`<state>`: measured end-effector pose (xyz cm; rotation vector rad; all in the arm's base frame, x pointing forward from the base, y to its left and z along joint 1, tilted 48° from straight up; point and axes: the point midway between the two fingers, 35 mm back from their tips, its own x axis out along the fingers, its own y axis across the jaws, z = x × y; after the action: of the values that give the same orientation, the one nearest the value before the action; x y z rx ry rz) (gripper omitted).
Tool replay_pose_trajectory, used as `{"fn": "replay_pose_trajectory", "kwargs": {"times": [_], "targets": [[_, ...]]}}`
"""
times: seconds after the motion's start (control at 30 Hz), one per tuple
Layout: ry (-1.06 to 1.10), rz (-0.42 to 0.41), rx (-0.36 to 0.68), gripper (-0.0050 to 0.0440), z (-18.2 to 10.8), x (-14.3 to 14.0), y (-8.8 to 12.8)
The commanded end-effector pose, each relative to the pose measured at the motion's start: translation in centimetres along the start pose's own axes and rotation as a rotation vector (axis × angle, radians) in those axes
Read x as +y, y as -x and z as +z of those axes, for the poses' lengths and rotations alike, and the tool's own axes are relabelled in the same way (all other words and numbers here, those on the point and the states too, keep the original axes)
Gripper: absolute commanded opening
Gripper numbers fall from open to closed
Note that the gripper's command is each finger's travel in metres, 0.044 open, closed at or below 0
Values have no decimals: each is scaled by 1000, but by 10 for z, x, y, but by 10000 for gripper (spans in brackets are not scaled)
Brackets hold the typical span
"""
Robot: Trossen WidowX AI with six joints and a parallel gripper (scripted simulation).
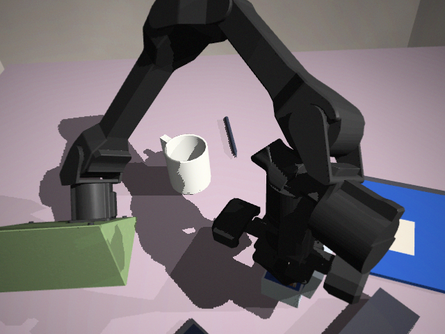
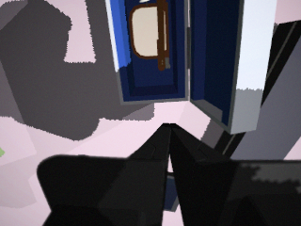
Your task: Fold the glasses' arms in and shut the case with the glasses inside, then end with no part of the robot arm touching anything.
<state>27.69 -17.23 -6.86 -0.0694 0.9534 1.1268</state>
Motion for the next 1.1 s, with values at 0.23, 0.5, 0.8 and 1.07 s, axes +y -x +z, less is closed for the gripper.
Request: {"fn": "replay_pose_trajectory", "kwargs": {"times": [0.23, 0.5, 0.8, 1.07], "targets": [[5, 4, 3, 0, -3, 0, 46], [5, 4, 3, 0, -3, 0, 46], [5, 2, 2, 0, -3, -1, 46], [5, 2, 2, 0, -3, -1, 46]]}}
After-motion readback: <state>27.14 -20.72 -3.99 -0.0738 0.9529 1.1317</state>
